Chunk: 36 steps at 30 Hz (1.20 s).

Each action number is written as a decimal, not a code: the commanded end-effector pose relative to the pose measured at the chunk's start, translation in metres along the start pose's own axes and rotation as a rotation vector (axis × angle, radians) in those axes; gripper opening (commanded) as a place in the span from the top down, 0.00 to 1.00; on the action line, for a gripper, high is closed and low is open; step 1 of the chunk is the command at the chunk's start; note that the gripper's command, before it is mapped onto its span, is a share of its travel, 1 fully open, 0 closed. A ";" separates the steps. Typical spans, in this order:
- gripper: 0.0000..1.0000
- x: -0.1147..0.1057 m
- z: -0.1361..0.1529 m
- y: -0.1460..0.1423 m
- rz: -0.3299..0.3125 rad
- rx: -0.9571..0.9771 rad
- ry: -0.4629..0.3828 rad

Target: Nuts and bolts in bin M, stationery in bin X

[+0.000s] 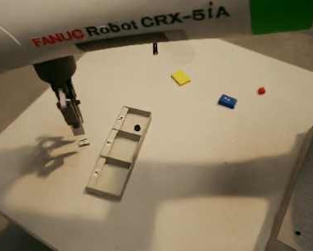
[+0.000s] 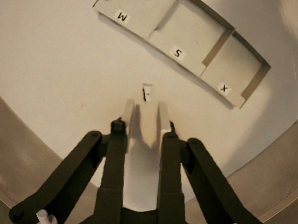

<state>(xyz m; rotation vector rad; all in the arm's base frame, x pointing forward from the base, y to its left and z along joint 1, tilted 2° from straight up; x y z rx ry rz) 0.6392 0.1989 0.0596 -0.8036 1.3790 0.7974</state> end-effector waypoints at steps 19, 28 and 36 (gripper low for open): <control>0.74 0.000 0.000 0.000 0.000 0.000 0.000; 0.74 0.028 0.000 0.000 0.000 0.000 0.000; 0.74 0.059 0.000 0.000 0.000 0.000 0.000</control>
Point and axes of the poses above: the point where the finger pads meet when closed, its own x axis out along the fingers, its own y axis across the jaws, z = x × y, the point moved 1 cm from there along -x, back along the fingers, and after that the axes turned 10 degrees about -x, right-handed, at the moved point
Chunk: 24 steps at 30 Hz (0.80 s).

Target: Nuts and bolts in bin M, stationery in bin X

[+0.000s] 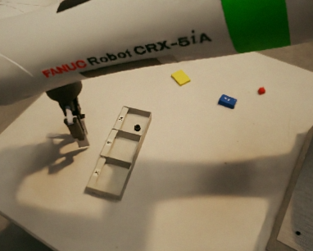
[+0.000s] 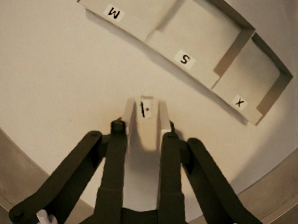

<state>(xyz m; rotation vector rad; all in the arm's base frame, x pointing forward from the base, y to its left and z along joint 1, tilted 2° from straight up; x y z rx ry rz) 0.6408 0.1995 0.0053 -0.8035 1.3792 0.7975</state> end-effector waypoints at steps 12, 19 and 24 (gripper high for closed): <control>0.74 0.016 0.000 0.000 -0.001 0.000 0.000; 0.74 0.016 0.000 0.000 -0.001 0.000 0.000; 0.85 0.016 0.000 0.000 -0.001 0.000 0.000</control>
Point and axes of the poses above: the point where the finger pads meet when closed, its own x axis out along the fingers, its own y axis across the jaws, z = x × y, the point moved 1 cm from there along -x, back along the fingers, and after that the axes turned 10 degrees about -x, right-handed, at the moved point
